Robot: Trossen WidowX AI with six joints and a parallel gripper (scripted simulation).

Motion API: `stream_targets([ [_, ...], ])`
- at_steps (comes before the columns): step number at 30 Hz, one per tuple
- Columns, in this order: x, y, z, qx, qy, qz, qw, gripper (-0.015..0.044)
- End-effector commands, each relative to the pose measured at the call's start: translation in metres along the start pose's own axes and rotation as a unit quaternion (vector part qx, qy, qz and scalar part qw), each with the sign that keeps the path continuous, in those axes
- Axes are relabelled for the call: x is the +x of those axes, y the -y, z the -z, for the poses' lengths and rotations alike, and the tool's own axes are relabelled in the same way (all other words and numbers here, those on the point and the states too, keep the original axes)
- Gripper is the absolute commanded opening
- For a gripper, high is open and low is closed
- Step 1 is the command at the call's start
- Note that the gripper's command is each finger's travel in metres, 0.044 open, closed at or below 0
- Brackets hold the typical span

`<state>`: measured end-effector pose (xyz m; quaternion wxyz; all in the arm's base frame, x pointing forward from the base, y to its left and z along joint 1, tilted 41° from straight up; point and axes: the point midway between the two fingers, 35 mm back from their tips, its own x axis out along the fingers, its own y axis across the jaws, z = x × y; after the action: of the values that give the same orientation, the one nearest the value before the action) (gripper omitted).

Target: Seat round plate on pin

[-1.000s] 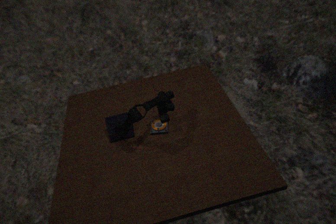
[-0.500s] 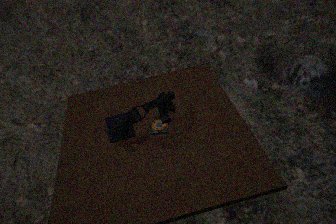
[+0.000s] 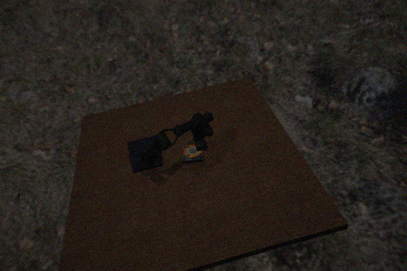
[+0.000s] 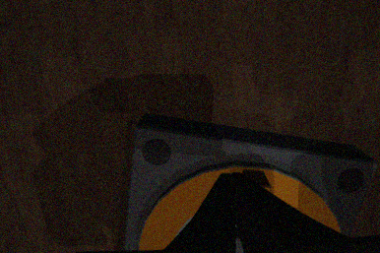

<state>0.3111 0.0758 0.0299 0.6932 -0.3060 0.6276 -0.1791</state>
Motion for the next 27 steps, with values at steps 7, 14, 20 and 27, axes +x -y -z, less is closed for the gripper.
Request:
stream_targets([
  [7,0.002,0.012,0.002,0.001,-0.004,0.005,1.000,0.0000],
  [14,0.002,0.018,0.003,0.000,-0.004,0.005,1.000,0.0000],
  [20,0.002,0.024,0.006,0.000,-0.004,0.005,1.000,0.0000],
  [27,0.001,0.029,0.008,0.000,-0.004,0.005,1.000,0.0000],
])
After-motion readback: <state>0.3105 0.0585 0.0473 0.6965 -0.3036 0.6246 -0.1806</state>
